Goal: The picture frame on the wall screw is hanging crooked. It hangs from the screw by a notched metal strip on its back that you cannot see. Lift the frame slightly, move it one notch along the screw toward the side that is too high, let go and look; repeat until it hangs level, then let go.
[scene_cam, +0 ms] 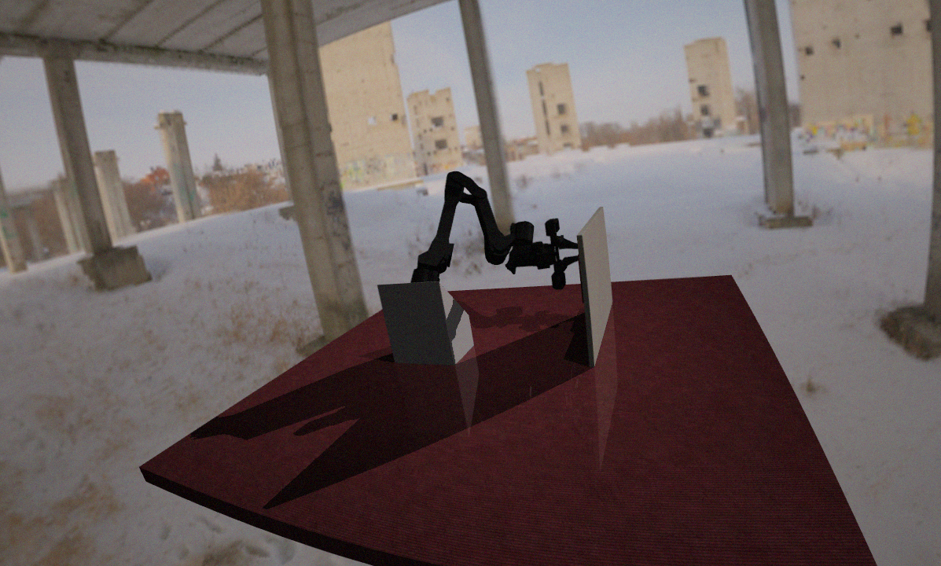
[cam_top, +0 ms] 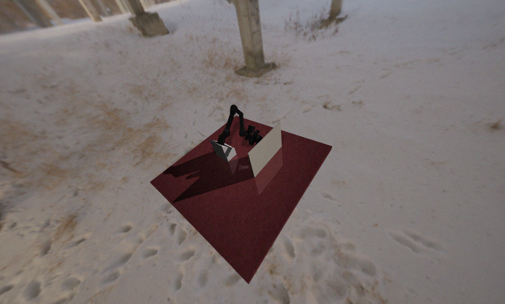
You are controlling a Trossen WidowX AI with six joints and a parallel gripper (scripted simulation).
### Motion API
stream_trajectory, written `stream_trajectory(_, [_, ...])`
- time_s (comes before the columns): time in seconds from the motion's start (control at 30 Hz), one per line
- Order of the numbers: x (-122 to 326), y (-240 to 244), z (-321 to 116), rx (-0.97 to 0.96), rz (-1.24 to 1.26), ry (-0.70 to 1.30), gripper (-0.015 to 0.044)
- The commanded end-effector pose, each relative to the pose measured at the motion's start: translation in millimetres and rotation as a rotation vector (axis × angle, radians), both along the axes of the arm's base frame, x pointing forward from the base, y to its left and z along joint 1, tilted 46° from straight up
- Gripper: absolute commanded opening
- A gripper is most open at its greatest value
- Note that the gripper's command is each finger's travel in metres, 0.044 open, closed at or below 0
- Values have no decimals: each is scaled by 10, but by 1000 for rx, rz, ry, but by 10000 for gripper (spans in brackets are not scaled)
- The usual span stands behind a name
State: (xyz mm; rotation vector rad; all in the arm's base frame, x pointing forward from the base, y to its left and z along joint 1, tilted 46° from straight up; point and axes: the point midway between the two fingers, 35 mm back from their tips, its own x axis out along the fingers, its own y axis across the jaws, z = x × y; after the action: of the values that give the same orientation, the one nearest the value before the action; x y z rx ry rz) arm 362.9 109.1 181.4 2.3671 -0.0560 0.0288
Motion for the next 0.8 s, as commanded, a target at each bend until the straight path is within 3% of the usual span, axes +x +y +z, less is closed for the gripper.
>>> stream_trajectory(0.0, [0,1,2,24,5,0,0])
stream_trajectory(0.1, [0,-1,3,33,5,0,0])
stream_trajectory(0.43, [1,-3,2,20,1,-1,260])
stream_trajectory(0.6, [-99,26,7,7,0,0,260])
stream_trajectory(0.77, [-804,91,-43,-87,-5,7,260])
